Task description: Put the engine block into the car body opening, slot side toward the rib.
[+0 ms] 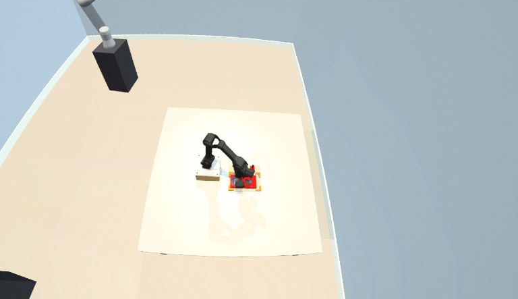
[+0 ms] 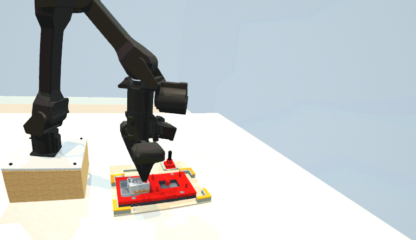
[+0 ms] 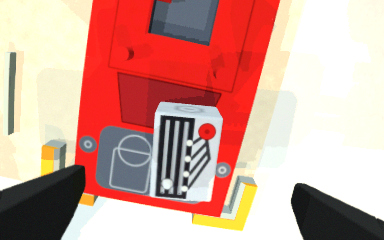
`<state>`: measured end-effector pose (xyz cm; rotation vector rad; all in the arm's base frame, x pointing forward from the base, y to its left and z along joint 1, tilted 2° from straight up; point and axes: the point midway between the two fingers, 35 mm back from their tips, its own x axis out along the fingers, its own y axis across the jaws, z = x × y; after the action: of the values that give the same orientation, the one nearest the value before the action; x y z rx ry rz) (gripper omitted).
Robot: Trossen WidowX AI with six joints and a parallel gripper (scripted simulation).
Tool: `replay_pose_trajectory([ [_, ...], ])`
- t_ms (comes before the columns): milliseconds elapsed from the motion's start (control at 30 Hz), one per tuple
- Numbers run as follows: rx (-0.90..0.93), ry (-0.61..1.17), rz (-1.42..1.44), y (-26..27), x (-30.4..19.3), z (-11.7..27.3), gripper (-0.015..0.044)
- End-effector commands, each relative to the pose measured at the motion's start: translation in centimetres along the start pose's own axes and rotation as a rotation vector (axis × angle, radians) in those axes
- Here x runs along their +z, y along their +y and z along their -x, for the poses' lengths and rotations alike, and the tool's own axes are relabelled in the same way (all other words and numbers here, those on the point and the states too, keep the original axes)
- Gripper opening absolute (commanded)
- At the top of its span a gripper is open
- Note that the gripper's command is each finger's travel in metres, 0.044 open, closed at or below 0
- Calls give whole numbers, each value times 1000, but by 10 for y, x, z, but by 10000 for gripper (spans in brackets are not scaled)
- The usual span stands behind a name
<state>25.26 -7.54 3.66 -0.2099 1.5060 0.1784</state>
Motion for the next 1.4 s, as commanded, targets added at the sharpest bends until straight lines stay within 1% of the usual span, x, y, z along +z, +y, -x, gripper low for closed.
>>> replay_pose_trajectory([
  [0,1,9,-2,2,-2,-13,440],
  [733,1,9,-2,2,-3,-41,440],
  [1100,1,9,-2,2,-3,-41,151],
  [1333,1,9,-2,2,-3,-41,105],
  [1367,1,9,-2,2,-3,-41,78],
])
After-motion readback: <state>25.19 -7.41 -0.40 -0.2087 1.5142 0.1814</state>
